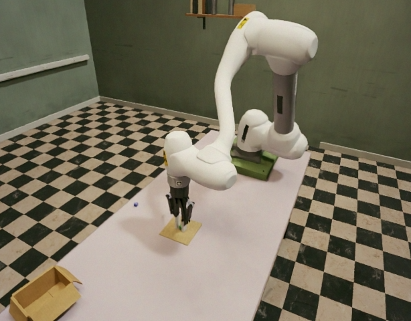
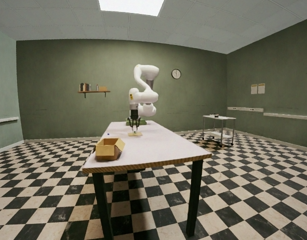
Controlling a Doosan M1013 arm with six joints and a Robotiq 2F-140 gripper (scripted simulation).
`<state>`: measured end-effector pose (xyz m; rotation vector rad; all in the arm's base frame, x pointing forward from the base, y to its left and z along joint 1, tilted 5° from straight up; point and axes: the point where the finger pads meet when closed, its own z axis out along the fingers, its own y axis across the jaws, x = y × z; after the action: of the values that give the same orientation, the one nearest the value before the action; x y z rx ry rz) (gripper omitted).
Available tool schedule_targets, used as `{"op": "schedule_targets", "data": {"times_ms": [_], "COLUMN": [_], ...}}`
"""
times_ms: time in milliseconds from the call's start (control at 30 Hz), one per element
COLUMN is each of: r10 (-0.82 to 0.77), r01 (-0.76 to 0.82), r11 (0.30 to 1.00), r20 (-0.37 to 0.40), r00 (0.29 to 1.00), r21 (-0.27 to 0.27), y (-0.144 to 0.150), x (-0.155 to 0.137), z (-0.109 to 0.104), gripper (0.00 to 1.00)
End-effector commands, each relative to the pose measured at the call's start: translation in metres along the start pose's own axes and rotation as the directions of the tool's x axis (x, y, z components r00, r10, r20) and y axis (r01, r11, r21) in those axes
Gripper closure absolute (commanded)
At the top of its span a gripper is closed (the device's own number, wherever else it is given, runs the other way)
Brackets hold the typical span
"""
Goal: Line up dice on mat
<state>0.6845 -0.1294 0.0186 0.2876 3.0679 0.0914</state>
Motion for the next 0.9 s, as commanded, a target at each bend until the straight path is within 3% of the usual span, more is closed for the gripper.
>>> {"op": "schedule_targets", "data": {"times_ms": [0, 233, 667, 867], "r10": [0.0, 0.0, 0.0, 0.0], "r01": [0.0, 0.0, 0.0, 0.0], "r11": [1.0, 1.0, 1.0, 1.0], "r20": [0.001, 0.001, 0.001, 0.001], "r00": [1.0, 1.0, 1.0, 1.0], "r21": [0.0, 0.0, 0.0, 0.0], "y": [0.0, 0.0, 0.0, 0.0], "x": [-0.001, -0.001, 0.0, 0.0], "z": [-0.002, -0.011, -0.075, -0.087], "gripper": [0.73, 0.73, 0.73, 0.73]}}
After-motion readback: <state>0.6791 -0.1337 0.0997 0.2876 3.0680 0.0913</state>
